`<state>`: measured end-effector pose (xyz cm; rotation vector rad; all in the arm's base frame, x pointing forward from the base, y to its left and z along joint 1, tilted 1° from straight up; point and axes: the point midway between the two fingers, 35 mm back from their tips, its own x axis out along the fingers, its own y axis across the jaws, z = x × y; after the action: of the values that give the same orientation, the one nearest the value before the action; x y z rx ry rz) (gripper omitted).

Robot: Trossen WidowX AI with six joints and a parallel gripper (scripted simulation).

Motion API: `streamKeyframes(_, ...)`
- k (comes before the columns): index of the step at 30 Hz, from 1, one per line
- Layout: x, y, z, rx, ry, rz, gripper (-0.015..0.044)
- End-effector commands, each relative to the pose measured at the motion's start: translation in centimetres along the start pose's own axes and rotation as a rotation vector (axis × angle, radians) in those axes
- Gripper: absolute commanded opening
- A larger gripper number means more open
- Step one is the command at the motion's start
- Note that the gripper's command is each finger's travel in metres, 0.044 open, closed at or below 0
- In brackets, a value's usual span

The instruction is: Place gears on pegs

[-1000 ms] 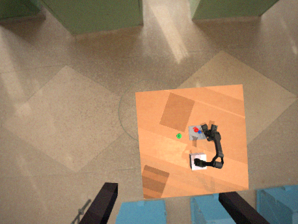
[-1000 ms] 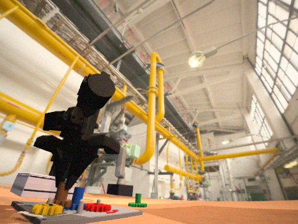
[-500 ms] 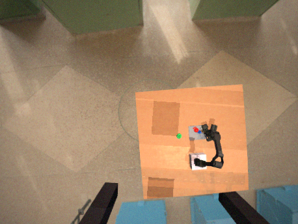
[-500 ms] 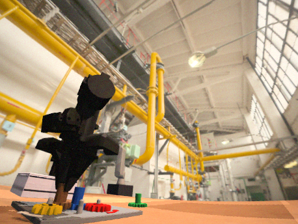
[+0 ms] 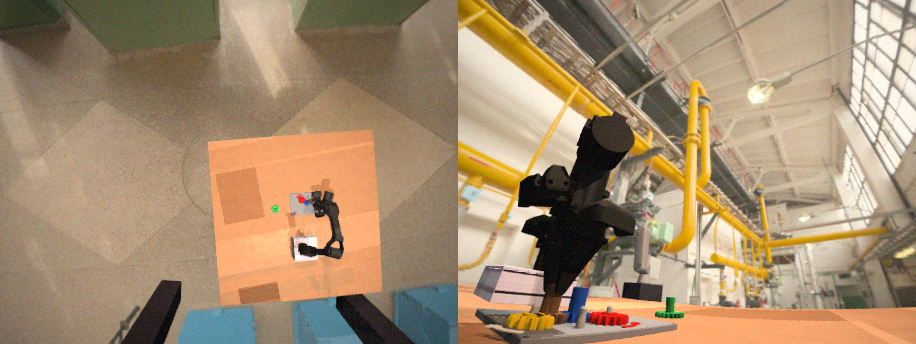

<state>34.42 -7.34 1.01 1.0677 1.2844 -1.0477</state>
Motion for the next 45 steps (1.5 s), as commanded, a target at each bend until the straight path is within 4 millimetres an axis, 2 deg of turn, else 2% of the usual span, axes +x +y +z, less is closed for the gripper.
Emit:
streamKeyframes(1,-0.4,0.0,0.0,-0.056,-0.002,0.001,0.0140)
streamKeyframes(4,-1.8,0.1,0.0,-0.075,-0.002,0.001,0.0140)
streamKeyframes(8,-4.6,0.1,-0.1,-0.115,-0.002,0.001,0.0140)
streamKeyframes(12,-4.8,0.1,-0.1,-0.117,-0.002,0.001,0.0140)
streamKeyframes(13,-4.4,0.1,-0.1,-0.102,-0.002,0.003,0.0166)
streamKeyframes(16,-8.1,-0.1,-0.2,-0.102,-0.002,0.003,0.0245)
streamKeyframes(18,-9.2,-0.3,-0.3,-0.102,-0.002,0.002,0.0298)
streamKeyframes(23,-9.2,-0.3,-0.3,-0.102,-0.002,0.002,0.0429)
streamKeyframes(24,-9.2,-0.3,-0.3,-0.102,-0.002,0.002,0.0440)
streamKeyframes(45,-9.2,-0.3,-0.3,-0.102,-0.002,0.002,0.0440)
